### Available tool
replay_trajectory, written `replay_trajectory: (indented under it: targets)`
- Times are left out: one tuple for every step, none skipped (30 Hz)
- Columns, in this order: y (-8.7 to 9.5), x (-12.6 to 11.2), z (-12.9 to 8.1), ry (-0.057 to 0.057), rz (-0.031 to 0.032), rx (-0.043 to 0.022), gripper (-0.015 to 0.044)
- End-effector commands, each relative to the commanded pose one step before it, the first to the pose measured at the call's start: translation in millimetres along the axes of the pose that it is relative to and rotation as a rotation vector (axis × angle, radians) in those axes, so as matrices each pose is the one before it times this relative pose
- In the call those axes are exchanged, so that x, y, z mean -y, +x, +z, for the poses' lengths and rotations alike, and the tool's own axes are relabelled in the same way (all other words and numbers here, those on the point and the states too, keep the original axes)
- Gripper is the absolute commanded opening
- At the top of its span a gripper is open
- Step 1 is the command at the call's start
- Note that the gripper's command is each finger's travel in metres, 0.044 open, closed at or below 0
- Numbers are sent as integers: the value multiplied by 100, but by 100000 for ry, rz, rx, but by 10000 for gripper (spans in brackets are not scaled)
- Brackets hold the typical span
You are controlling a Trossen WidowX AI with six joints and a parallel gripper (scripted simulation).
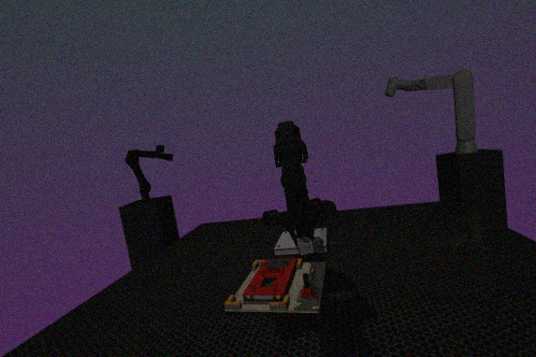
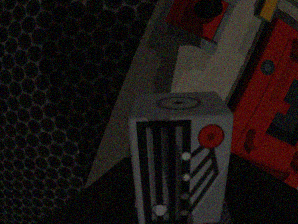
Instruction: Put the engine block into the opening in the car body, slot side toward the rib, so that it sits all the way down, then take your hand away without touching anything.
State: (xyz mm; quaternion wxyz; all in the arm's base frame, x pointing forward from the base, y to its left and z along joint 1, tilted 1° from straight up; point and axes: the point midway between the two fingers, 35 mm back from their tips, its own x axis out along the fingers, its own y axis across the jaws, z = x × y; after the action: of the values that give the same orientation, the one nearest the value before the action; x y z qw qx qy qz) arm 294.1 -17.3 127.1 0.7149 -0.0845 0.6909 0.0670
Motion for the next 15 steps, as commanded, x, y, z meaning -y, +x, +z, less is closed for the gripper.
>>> replay_trajectory:
  targets:
    - [605, 895, 14, 4522, 150, -671, 0]
    - [114, 283, 9, 1155, -25, -6, 0]
    - [114, 284, 9, 1155, -25, -6, 0]
    - [114, 284, 9, 1155, -26, -6, 0]
    - [115, 285, 9, 1155, -26, -6, 0]
    - [115, 285, 9, 1155, -26, -6, 0]
    - [115, 286, 9, 1155, -26, -6, 0]
    - [115, 287, 9, 1155, -26, -6, 0]
    - [116, 287, 9, 1155, -26, -6, 0]
    - [116, 288, 9, 1155, -27, -6, 0]
    - [116, 289, 9, 1155, -27, -6, 0]
    - [116, 288, 9, 1150, -27, -6, 0]
    - [116, 289, 9, 1151, -27, -6, 0]
    - [117, 289, 9, 1151, -27, -6, 0]
    - [117, 290, 9, 1151, -27, -6, 0]
